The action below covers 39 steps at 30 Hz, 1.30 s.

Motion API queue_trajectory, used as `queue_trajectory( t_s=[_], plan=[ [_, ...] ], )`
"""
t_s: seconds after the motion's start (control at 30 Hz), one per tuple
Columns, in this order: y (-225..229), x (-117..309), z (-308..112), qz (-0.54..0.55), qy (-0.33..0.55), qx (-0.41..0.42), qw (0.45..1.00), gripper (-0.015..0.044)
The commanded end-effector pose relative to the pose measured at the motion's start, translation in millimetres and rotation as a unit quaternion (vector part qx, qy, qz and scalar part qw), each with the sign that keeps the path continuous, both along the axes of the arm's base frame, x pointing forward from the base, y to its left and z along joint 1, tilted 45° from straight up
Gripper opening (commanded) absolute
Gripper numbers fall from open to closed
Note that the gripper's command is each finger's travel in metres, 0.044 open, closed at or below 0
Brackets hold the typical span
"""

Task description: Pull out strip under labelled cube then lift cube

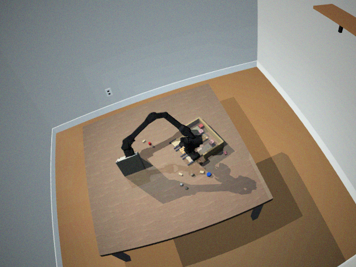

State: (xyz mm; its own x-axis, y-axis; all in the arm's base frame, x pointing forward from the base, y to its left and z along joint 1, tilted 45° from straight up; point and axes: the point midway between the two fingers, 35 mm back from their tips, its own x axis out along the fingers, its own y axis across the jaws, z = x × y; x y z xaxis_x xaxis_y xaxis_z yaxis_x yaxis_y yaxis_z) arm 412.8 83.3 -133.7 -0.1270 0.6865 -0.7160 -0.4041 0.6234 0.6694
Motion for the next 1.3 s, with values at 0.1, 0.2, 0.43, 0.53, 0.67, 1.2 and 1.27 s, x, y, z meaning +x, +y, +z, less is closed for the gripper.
queue_trajectory(
  t_s=[0.1, 0.2, 0.43, 0.53, 0.67, 1.2, 1.27],
  plan=[
    [8.2, -3.6, -10.6, -0.001, 0.005, 0.002, 1.0, 0.0],
    [11.6, -4.2, -14.1, -0.001, 0.005, 0.003, 1.0, 0.0],
    [13.3, -4.5, -15.8, -0.001, 0.005, 0.003, 1.0, 0.0],
    [13.3, -4.5, -15.8, -0.001, 0.005, 0.003, 1.0, 0.0],
    [13.3, -4.5, -15.8, -0.001, 0.005, 0.003, 1.0, 0.0],
    [13.8, -4.6, -16.4, -0.001, 0.005, 0.003, 1.0, 0.0],
    [14.0, -4.7, -16.5, -0.001, 0.005, 0.003, 1.0, 0.0]
  ],
)
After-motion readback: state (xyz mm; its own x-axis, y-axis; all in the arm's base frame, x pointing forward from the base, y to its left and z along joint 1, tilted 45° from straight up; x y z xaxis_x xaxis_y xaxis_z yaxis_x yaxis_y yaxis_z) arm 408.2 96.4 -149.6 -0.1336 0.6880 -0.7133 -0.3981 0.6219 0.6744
